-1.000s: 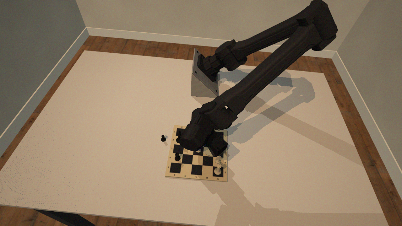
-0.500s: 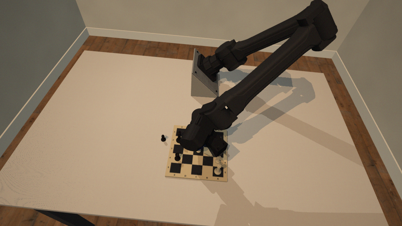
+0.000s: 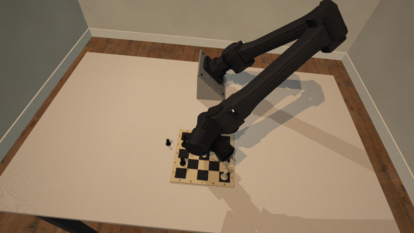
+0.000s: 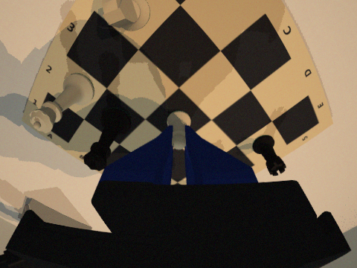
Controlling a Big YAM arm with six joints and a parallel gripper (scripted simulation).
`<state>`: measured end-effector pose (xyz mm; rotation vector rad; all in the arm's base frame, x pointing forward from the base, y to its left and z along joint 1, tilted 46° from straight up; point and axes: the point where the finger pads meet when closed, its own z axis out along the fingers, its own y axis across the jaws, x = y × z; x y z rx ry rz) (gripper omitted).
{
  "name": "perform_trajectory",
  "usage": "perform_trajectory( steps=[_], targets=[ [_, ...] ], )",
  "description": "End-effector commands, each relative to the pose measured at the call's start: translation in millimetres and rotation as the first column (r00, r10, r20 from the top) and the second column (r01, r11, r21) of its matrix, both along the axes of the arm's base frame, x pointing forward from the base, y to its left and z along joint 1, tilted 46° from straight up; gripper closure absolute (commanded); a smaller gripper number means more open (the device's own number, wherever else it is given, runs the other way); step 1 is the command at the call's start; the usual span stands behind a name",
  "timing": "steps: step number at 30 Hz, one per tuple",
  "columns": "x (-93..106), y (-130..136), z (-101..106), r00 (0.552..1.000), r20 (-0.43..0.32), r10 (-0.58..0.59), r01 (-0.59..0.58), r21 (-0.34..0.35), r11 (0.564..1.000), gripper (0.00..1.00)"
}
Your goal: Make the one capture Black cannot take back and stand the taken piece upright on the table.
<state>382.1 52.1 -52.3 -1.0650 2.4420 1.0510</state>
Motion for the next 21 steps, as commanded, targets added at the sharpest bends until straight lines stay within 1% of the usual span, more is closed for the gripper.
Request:
perform_trajectory(
  steps=[1,18,19,21],
  targets=[
    [2.3,-0.3,-4.3,1.0,-0.003,-0.009,0.009,0.006,1.0,1.0],
    [2.3,-0.3,-4.3,1.0,-0.003,-0.009,0.009,0.006,1.0,1.0],
    [2.3,-0.3,-4.3,1.0,-0.003,-0.009,0.009,0.006,1.0,0.95],
    [2.3,-0.3,-4.3,1.0,-0.003,-0.009,0.009,0.006,1.0,0.95]
  ],
)
